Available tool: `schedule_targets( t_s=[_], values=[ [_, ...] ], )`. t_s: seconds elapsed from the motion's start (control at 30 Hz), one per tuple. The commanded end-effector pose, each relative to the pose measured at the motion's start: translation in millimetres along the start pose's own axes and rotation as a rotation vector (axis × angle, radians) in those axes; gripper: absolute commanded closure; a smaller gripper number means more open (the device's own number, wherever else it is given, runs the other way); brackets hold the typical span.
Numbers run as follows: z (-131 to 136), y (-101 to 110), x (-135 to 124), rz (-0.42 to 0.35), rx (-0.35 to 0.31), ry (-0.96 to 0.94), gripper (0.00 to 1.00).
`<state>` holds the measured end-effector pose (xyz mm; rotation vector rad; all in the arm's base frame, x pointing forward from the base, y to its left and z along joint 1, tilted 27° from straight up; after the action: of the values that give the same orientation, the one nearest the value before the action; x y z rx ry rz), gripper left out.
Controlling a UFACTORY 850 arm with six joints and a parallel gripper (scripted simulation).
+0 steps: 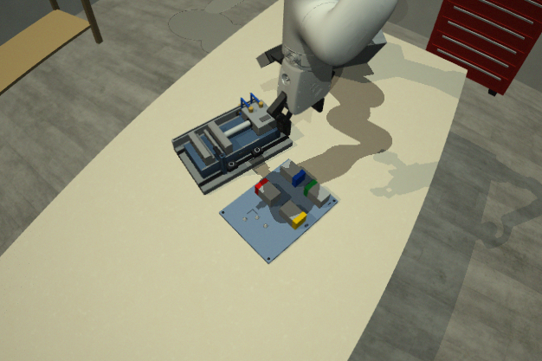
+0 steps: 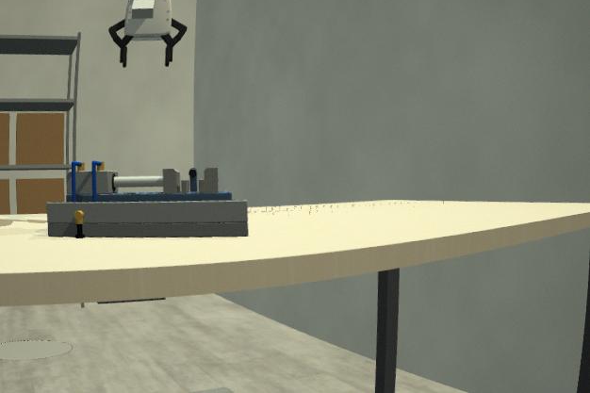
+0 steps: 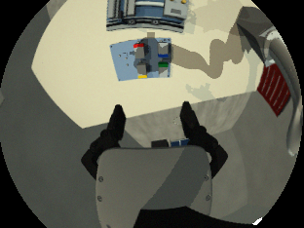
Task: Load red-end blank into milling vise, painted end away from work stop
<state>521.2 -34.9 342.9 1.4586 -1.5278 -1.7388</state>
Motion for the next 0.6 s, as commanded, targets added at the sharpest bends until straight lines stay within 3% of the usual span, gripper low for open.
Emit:
schedule_targets(
  t_s=[0.0,0.37,0.57],
  values=[
    [-0.6,-0.2,-0.5,-0.001,0.002,0.000,0.00],
    [-0.6,-1.2,-0.7,-0.001,0.002,0.000,0.00],
    [-0.5,-3.4,-1.2,0.000,0.002,0.138,0.00]
  ],
)
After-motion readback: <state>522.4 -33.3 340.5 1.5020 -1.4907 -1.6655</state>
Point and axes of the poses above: the point where the finger pads meet when closed, its own y axis back along the fingers, its own z axis across the jaws, x = y × z, the point moved 3 cm from there along y, back along the fingers, and after that the axes turned 5 degrees about -y, right-handed, at the moved point
